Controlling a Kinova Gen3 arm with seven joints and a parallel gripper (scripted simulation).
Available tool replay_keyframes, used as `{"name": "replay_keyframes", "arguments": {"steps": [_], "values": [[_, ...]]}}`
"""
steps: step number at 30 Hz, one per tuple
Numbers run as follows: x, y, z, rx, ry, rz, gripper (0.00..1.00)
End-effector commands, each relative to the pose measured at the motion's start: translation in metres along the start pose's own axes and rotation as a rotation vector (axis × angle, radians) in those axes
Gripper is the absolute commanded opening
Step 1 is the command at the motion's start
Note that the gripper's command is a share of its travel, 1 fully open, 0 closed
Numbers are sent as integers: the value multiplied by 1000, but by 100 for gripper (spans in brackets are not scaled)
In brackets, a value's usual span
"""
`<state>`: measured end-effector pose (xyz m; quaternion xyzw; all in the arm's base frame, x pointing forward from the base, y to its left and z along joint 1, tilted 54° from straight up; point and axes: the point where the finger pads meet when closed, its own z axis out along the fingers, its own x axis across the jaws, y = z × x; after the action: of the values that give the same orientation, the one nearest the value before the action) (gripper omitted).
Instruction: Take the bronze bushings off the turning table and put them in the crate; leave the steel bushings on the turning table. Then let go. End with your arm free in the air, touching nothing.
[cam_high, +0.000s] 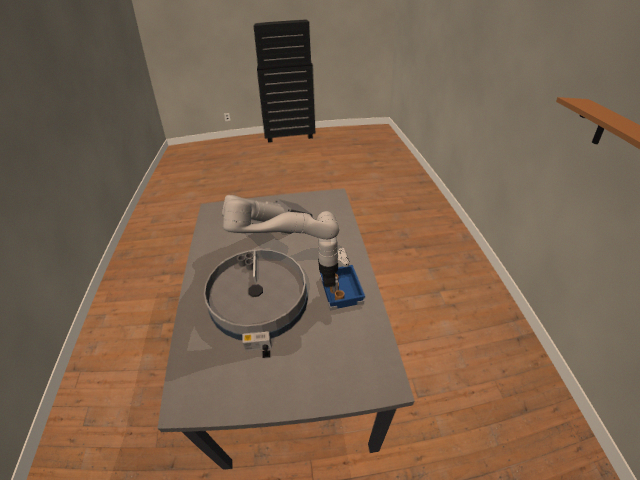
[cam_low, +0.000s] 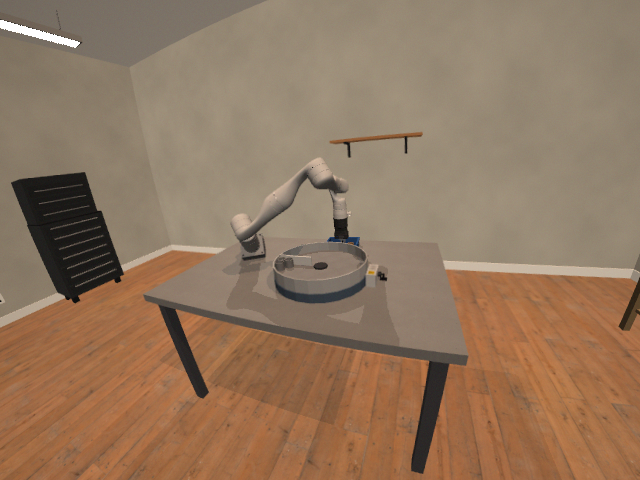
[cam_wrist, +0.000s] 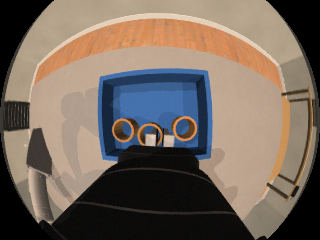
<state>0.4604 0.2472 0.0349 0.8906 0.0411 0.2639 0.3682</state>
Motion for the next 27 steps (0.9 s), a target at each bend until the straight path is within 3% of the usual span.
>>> {"name": "replay_keyframes", "arguments": {"steps": [1,13,14,27], "values": [[0,0,1,1,0,0,0],[0,0,1,1,0,0,0],[0,0,1,1,0,0,47],[0,0,1,1,0,0,47]]}}
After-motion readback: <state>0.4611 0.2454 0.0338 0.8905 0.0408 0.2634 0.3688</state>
